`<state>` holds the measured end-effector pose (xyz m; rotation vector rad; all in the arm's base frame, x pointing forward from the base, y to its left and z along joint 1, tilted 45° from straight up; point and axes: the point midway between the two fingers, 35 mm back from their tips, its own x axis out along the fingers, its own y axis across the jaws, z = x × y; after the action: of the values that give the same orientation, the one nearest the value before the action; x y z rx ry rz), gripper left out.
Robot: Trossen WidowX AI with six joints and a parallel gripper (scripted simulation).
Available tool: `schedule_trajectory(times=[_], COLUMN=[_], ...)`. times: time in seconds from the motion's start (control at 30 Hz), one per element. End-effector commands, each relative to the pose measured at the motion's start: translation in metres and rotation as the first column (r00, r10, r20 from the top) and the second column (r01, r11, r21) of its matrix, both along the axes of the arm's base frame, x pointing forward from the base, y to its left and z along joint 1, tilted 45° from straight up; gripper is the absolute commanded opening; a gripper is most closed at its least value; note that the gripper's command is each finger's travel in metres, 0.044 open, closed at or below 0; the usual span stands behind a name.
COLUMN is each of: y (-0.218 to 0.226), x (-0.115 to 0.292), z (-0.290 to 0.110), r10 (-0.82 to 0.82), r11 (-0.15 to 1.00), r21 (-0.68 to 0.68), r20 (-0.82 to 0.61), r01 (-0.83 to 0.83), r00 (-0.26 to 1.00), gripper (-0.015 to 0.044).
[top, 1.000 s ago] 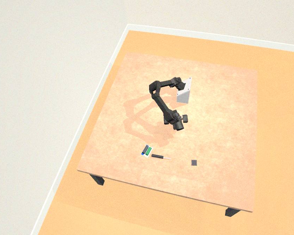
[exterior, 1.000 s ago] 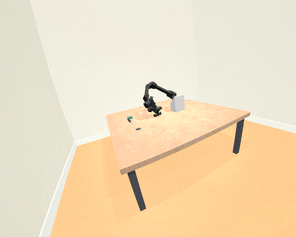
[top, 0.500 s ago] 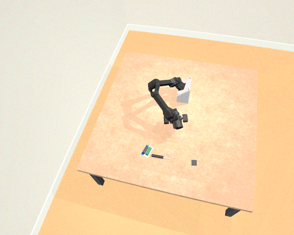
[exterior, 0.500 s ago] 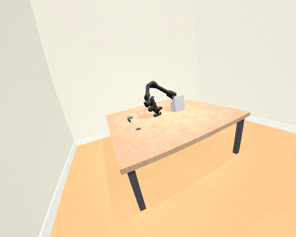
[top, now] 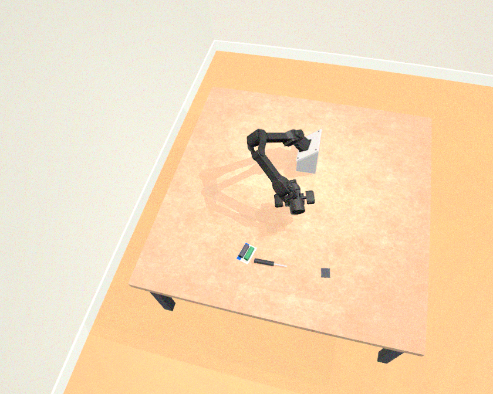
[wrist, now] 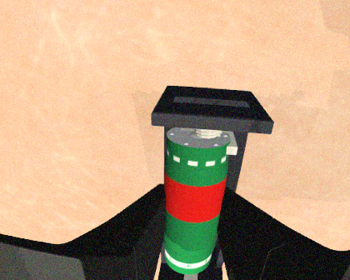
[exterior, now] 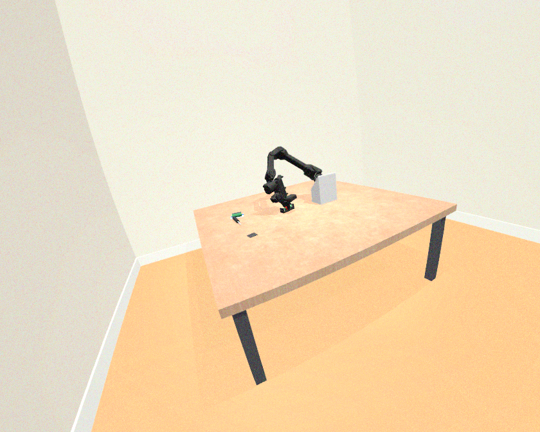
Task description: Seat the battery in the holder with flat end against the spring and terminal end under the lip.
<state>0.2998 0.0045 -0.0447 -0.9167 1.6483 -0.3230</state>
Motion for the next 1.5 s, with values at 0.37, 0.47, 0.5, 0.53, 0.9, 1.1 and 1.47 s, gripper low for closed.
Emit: schedule_trajectory(times=[0.37, 0.47, 0.5, 0.53, 0.9, 1.1, 1.47], y=[-0.003, -0.003, -0.003, -0.003, -0.006, -0.008, -0.010], x=[0.000, 0.000, 0.000, -0.001, -0.006, -0.009, -0.013], z=[0.001, 0.001, 0.001, 0.001, 0.002, 0.003, 0.004], r10=[0.044, 0.049, 0.050, 0.050, 0.057, 0.061, 0.066], r11=[0.999, 0.998, 0.998, 0.998, 0.998, 0.997, 0.997], r21=[0.028, 0.032, 0.032, 0.032, 0.038, 0.041, 0.045], r20=[0.047, 0.052, 0.052, 0.053, 0.059, 0.063, 0.068], r01=[-0.045, -0.051, -0.051, -0.052, -0.059, -0.064, -0.069], r00=[0.998, 0.997, 0.997, 0.997, 0.997, 0.996, 0.995], gripper=[0.0077, 0.0077, 0.0077, 0.0077, 0.0077, 0.0077, 0.0077])
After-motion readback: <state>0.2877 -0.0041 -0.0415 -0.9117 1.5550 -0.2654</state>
